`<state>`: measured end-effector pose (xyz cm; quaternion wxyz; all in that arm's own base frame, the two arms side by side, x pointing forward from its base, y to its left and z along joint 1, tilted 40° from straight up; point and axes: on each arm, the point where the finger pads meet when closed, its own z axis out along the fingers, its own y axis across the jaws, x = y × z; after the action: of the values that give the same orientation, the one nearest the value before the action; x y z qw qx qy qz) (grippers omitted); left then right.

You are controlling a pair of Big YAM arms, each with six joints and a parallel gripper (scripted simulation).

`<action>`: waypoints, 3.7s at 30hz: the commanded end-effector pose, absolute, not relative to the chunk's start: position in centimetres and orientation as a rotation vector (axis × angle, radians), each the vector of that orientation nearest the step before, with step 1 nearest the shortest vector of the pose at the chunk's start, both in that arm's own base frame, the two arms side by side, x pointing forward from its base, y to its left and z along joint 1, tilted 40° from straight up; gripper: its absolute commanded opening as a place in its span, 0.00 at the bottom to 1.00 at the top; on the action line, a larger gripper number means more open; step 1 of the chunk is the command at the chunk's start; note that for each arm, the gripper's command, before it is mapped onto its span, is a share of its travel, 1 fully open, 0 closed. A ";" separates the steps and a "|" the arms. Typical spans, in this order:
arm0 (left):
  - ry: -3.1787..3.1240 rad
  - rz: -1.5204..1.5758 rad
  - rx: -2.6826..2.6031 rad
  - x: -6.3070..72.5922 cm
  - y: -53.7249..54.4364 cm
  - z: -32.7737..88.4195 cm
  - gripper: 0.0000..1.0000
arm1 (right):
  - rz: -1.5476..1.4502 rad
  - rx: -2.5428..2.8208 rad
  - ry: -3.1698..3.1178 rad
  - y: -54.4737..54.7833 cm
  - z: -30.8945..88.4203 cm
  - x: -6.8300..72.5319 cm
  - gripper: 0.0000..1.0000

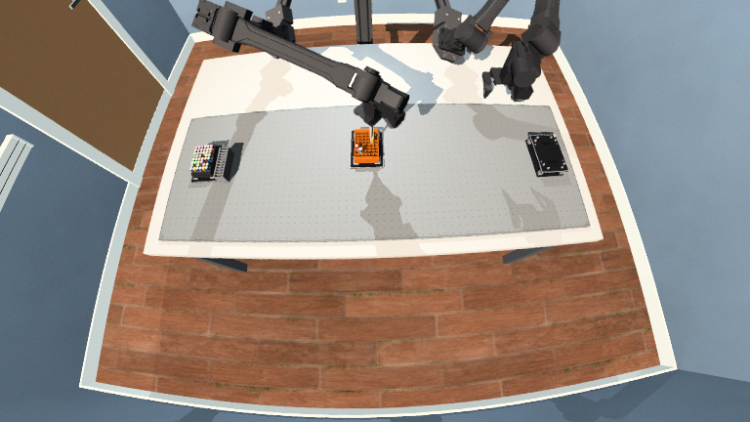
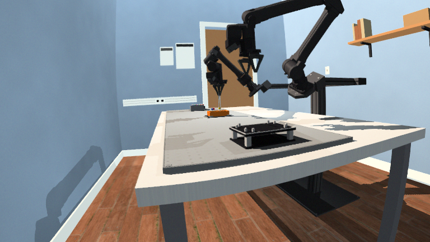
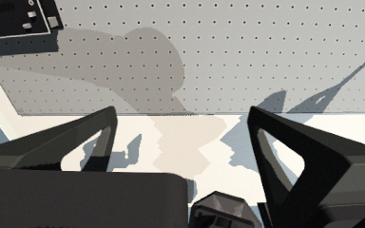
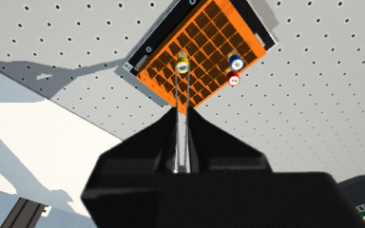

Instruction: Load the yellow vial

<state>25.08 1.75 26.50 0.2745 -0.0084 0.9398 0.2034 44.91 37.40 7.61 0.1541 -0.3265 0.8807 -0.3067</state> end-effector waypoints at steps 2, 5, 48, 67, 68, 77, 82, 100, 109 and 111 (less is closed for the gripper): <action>2.501 0.531 -0.042 25.5 1.5 27.7 1.00 | -0.858 -0.912 2.517 37.4 8.3 46.1 0.09; 2.501 0.531 -0.042 25.5 1.5 27.7 1.00 | -0.861 -0.917 2.517 37.4 8.1 45.9 0.09; 2.501 0.531 -0.042 25.5 1.5 27.7 1.00 | -0.858 -0.921 2.513 37.6 8.4 45.6 0.09; 2.501 0.531 -0.042 25.5 1.5 27.7 1.00 | -0.855 -0.922 2.511 37.9 8.8 45.4 0.11; 2.501 0.531 -0.042 25.5 1.5 27.7 1.00 | -0.847 -0.920 2.507 38.2 9.2 45.2 0.11; 2.501 0.531 -0.042 25.5 1.5 27.7 1.00 | -0.821 -0.920 2.495 39.7 10.2 44.7 0.11; 2.501 0.531 -0.042 25.5 1.5 27.7 1.00 | -0.823 -0.922 2.496 39.9 10.3 44.6 0.11; 2.501 0.531 -0.042 25.5 1.5 27.7 1.00 | -0.831 -0.930 2.502 40.6 10.4 44.1 0.11; 2.501 0.531 -0.042 25.5 1.5 27.7 1.00 | -0.819 -0.923 2.499 40.9 11.5 43.8 0.11; 2.501 0.531 -0.042 25.5 1.5 27.7 1.00 | -0.817 -0.921 2.498 41.0 11.7 43.7 0.11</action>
<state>25.08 1.75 26.50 0.2745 -0.0084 0.9398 0.2034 44.41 37.84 8.65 0.1469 -0.3228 0.8828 -0.3082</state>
